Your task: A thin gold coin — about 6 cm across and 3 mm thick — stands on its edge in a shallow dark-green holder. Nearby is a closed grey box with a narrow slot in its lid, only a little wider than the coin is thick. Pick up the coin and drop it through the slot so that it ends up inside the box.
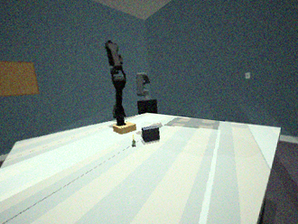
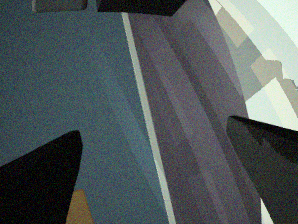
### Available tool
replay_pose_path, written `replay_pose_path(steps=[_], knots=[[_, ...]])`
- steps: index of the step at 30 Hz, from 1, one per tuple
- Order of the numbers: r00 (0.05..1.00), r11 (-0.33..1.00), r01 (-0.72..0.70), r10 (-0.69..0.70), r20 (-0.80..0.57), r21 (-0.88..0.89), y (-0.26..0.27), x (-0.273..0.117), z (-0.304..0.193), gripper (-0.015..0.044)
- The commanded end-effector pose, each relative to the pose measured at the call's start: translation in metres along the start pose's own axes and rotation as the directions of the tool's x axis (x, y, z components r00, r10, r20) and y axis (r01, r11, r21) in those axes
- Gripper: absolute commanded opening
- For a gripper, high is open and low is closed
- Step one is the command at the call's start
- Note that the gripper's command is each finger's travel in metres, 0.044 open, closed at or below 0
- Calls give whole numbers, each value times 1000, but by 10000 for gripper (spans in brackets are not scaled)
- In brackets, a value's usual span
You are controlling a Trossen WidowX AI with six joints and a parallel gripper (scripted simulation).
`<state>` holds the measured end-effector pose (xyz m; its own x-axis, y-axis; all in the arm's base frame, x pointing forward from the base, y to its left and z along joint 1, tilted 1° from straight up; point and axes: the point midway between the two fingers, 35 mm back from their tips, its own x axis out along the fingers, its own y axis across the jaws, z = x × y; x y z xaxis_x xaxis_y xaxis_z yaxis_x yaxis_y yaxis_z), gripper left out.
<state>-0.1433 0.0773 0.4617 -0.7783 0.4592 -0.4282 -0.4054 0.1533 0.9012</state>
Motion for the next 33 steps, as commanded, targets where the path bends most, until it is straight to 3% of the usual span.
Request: replay_pose_path(steps=[1, 9, 20, 30, 33], knots=[[1000, 1000, 2, -2, 6, 0, 0, 1, 1, 374], [956, 991, 126, -132, 264, 39, -13, 37, 56, 164], [722, 900, 353, -435, 538, 255, -76, 48, 173, 161], [462, 731, 434, -683, 566, 527, -164, -10, 254, 161], [401, 671, 381, -740, 541, 636, -193, -35, 268, 161]])
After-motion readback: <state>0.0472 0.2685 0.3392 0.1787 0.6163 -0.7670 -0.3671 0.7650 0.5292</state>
